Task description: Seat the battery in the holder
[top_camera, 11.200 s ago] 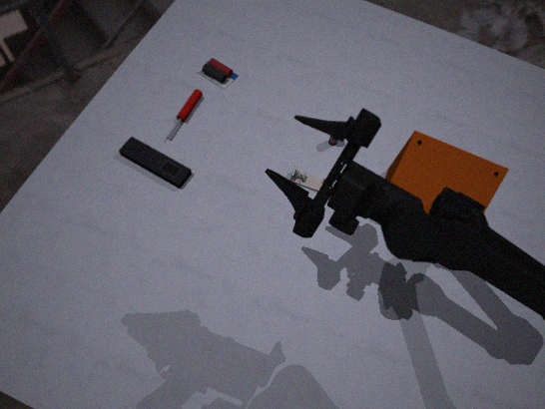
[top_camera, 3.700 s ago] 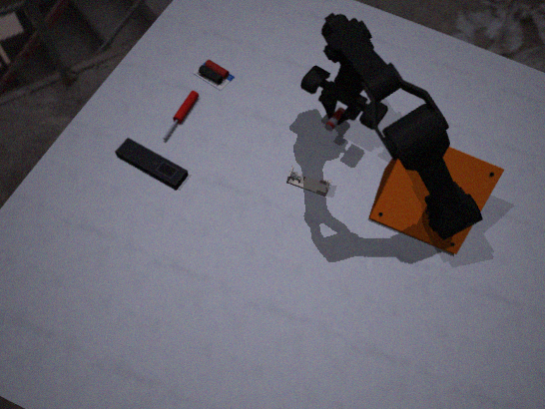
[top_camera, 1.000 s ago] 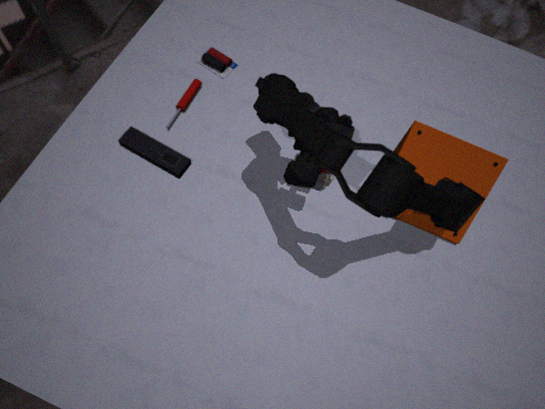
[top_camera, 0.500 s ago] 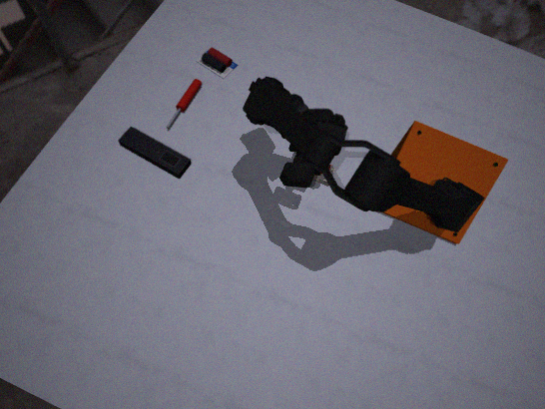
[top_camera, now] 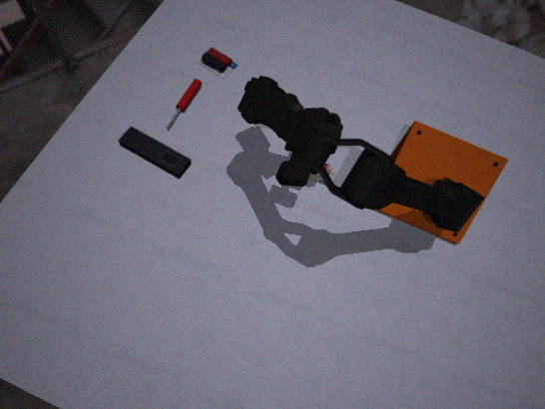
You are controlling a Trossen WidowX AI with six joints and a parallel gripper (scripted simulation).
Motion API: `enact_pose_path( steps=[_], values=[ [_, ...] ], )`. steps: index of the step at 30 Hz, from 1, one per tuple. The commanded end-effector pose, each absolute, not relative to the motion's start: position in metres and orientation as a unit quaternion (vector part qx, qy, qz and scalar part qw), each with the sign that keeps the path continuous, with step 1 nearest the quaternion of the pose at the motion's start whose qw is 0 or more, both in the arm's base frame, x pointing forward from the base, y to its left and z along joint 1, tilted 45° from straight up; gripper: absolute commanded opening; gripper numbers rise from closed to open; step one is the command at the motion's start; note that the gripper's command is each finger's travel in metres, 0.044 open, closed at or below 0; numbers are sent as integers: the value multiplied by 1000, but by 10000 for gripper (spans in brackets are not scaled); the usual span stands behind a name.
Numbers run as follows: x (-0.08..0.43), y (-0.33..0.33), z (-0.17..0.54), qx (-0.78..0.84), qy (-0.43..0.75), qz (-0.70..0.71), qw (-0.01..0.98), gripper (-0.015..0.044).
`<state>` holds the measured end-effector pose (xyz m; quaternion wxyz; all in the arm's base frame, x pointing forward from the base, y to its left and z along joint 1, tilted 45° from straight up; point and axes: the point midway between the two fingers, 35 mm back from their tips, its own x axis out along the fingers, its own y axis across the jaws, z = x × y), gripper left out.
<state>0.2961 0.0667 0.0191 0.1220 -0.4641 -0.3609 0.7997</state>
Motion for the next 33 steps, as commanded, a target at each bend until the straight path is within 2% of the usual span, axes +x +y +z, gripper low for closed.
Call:
enact_pose_path(
  steps=[1,33],
  values=[
    [300,67,17,-464,-361,800,121,66],
    [308,69,15,-488,-354,787,131,66]
  ],
)
